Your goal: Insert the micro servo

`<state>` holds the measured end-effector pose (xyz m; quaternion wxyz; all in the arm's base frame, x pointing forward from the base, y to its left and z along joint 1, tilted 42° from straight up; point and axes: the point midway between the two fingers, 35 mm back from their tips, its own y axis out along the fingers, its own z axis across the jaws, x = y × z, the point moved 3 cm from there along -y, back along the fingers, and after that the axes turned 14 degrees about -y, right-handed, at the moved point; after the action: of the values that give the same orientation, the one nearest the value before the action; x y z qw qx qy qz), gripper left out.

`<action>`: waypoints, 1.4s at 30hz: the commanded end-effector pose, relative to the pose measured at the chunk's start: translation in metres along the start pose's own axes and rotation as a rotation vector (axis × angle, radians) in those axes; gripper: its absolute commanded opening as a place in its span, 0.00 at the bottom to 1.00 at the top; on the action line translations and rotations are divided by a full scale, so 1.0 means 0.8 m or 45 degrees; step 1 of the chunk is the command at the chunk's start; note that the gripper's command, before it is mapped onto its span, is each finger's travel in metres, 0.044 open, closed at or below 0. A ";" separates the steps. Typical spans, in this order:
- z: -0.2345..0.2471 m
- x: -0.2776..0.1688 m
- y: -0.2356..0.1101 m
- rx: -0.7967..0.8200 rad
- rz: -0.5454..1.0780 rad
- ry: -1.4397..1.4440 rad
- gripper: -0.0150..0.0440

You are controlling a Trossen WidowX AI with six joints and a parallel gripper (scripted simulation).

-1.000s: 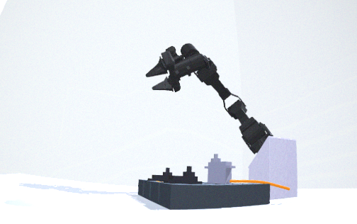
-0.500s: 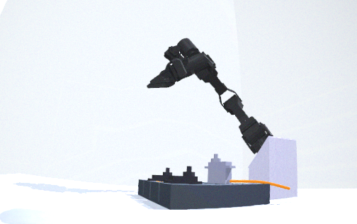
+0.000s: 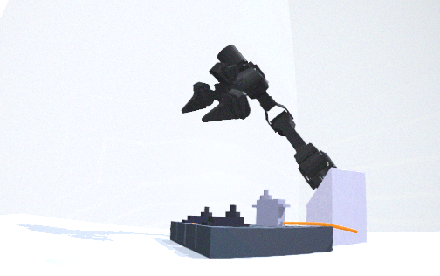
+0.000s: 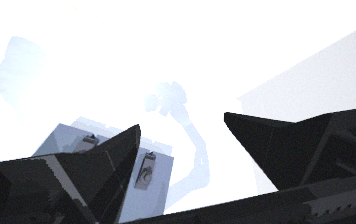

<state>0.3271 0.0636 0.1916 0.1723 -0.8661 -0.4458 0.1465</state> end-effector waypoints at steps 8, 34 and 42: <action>0.068 0.001 0.012 0.253 0.007 -0.461 1.00; 0.194 -0.044 -0.004 0.898 -0.015 -1.376 1.00; 0.222 -0.067 -0.019 1.125 -0.025 -1.629 1.00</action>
<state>0.2289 0.0602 0.0510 0.2050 -0.5115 -0.3846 0.7406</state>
